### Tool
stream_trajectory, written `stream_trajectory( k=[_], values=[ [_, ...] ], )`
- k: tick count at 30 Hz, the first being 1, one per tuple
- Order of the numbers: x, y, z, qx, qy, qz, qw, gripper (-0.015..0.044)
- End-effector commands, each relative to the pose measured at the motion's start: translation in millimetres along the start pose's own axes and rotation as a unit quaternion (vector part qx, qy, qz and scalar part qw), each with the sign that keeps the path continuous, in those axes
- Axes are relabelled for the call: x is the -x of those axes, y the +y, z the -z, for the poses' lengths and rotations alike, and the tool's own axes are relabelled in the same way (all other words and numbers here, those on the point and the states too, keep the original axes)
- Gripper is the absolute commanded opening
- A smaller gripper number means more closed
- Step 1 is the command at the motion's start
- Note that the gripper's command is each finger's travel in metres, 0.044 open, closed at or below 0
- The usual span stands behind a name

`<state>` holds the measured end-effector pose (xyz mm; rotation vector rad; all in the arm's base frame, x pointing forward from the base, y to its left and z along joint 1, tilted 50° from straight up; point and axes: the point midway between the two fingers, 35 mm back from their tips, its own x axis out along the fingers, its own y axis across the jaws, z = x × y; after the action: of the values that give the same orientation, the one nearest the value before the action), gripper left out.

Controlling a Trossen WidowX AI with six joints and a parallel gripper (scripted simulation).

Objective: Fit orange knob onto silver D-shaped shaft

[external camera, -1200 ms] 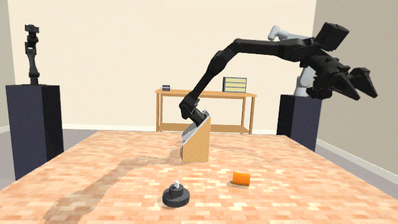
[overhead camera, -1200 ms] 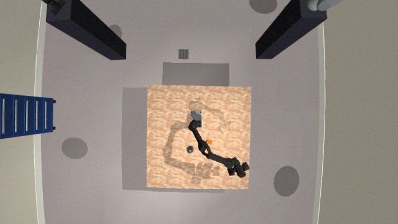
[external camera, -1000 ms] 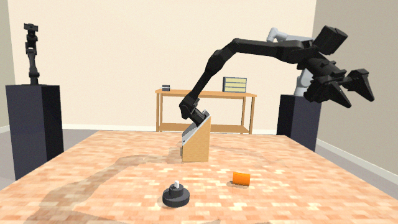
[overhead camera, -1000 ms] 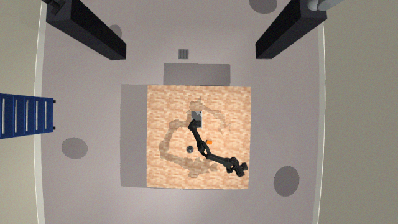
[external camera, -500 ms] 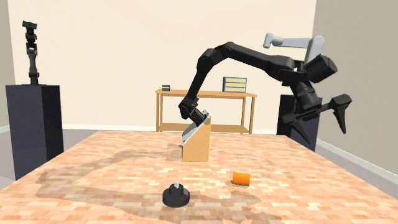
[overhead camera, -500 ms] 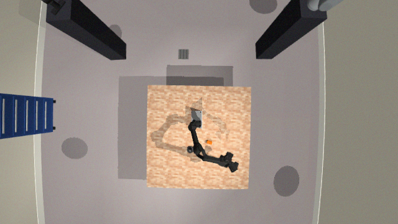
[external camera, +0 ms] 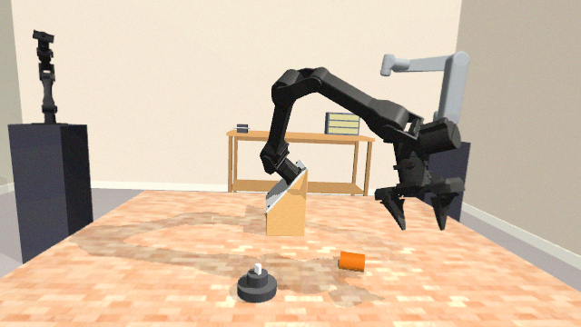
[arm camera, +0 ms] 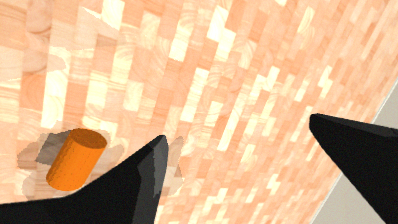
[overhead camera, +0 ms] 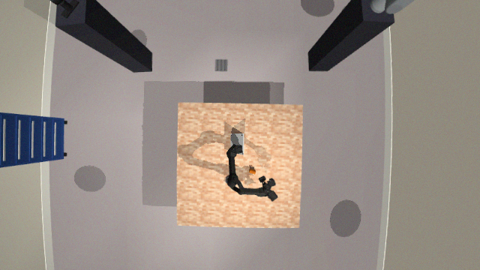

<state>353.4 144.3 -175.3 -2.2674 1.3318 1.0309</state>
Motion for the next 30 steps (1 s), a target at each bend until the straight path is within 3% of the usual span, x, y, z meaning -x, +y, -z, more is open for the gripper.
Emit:
stream_trajectory(
  k=[1, 10, 22, 30],
  values=[
    [-14.1, 71.4, 20.6, -0.197, 0.012, -0.089, 0.976, 0.044],
    [-18.6, 138.8, 38.8, -0.371, 0.058, -0.163, 0.912, 0.044],
    [-20.4, 136.0, 41.5, -0.376, 0.059, -0.165, 0.91, 0.044],
    [-43.5, 145.4, 41.4, -0.376, 0.06, -0.165, 0.91, 0.044]
  ],
)
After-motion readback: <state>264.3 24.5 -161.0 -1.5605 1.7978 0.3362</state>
